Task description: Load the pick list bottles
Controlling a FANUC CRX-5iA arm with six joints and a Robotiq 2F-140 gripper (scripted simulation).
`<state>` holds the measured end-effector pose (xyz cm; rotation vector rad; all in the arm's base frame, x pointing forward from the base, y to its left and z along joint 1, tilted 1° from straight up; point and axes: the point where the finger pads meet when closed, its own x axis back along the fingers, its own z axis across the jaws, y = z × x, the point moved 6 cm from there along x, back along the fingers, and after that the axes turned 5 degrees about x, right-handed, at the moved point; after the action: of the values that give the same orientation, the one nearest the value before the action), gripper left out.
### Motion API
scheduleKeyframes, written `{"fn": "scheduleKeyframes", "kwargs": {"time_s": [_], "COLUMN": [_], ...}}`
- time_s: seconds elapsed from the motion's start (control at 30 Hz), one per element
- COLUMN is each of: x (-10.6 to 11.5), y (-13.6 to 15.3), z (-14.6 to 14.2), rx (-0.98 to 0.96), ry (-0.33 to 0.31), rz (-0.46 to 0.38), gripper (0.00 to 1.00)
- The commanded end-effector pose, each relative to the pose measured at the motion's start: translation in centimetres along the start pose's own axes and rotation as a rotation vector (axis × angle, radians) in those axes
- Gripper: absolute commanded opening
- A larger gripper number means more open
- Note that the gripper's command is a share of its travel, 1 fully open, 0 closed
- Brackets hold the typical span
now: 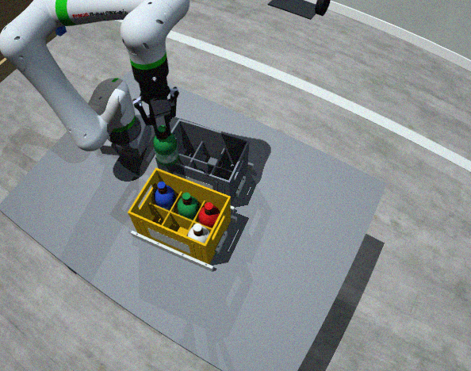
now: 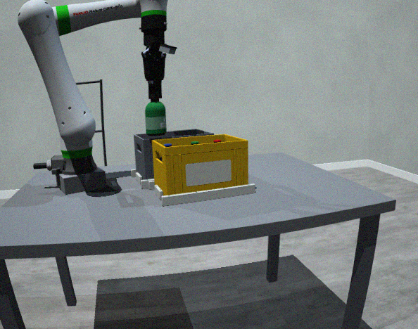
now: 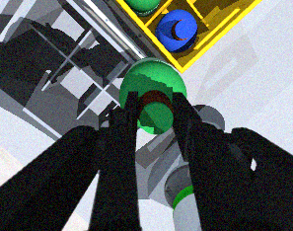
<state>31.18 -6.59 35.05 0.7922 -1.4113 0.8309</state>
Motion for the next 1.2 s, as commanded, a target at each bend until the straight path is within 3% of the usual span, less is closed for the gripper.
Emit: {"fn": "scheduleKeyframes", "kwargs": {"time_s": [0.0, 0.7, 1.17], "x": [0.1, 0.1, 0.1], "y": [0.5, 3.4, 3.3], "z": [-0.5, -3.3, -3.3], "rx": [0.000, 0.000, 0.000], "ry": [0.000, 0.000, 0.000], "rz": [0.002, 0.002, 0.002], "gripper": [0.10, 0.10, 0.10]}}
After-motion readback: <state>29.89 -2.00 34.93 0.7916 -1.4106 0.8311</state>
